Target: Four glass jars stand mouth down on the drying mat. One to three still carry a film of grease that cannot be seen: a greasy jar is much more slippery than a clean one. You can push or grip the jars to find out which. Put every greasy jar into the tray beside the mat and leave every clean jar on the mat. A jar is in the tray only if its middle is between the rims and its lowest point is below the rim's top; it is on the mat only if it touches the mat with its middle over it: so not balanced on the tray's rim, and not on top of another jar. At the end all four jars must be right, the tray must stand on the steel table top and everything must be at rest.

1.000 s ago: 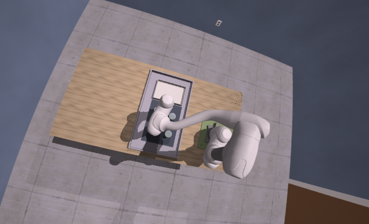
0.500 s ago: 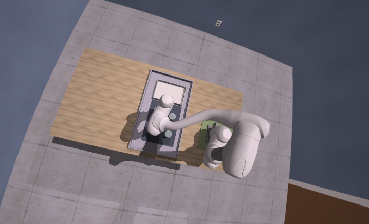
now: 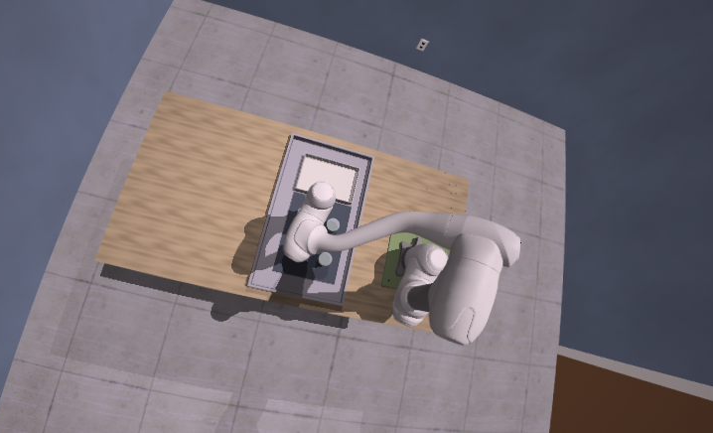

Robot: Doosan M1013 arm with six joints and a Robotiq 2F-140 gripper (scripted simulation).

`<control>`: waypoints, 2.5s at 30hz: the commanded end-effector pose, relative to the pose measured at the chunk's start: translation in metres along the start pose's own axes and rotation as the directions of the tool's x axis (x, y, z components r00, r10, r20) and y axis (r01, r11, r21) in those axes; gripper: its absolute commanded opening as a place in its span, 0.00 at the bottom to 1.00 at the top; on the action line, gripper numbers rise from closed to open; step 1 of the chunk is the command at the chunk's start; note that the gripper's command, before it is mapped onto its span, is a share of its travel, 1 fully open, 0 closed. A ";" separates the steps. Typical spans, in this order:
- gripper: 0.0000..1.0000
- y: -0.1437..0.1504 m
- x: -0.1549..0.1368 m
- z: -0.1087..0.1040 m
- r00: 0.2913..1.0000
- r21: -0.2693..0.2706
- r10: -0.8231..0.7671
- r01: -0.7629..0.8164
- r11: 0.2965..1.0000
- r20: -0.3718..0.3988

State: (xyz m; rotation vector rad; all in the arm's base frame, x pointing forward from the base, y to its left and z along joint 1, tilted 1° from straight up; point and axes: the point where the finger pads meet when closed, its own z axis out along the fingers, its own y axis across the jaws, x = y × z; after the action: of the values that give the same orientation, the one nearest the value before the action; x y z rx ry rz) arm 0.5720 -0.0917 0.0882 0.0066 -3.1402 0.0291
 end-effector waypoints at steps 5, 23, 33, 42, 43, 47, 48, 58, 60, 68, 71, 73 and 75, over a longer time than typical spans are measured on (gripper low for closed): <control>0.00 0.002 -0.005 -0.001 1.000 -0.002 -0.004 0.004 1.000 0.002; 0.00 0.002 -0.007 -0.001 1.000 -0.002 -0.004 0.004 1.000 0.002; 0.00 0.002 -0.009 -0.001 1.000 -0.002 -0.004 0.004 1.000 0.002; 0.00 0.002 -0.009 -0.001 1.000 -0.002 -0.004 0.004 1.000 0.002; 0.00 0.002 -0.010 -0.001 1.000 -0.002 -0.004 0.004 1.000 0.002; 0.00 0.002 -0.010 -0.001 1.000 -0.002 -0.004 0.004 1.000 0.002; 0.00 0.002 -0.010 -0.001 1.000 -0.002 -0.004 0.004 1.000 0.002; 0.00 0.002 -0.011 -0.001 1.000 -0.002 -0.004 0.004 1.000 0.002; 0.00 0.002 -0.012 -0.001 1.000 -0.002 -0.004 0.004 1.000 0.002; 0.00 0.002 -0.013 -0.002 1.000 -0.002 -0.004 0.004 1.000 0.002; 0.00 0.002 -0.013 -0.002 1.000 -0.002 -0.004 0.004 1.000 0.002; 0.00 0.002 -0.013 -0.002 1.000 -0.002 -0.004 0.004 1.000 0.002; 0.00 0.002 -0.013 -0.003 1.000 -0.002 -0.004 0.004 1.000 0.002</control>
State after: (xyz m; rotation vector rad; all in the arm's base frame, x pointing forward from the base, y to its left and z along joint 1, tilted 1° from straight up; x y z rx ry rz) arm 0.5813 -0.0918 0.0893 0.0114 -3.1417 0.0297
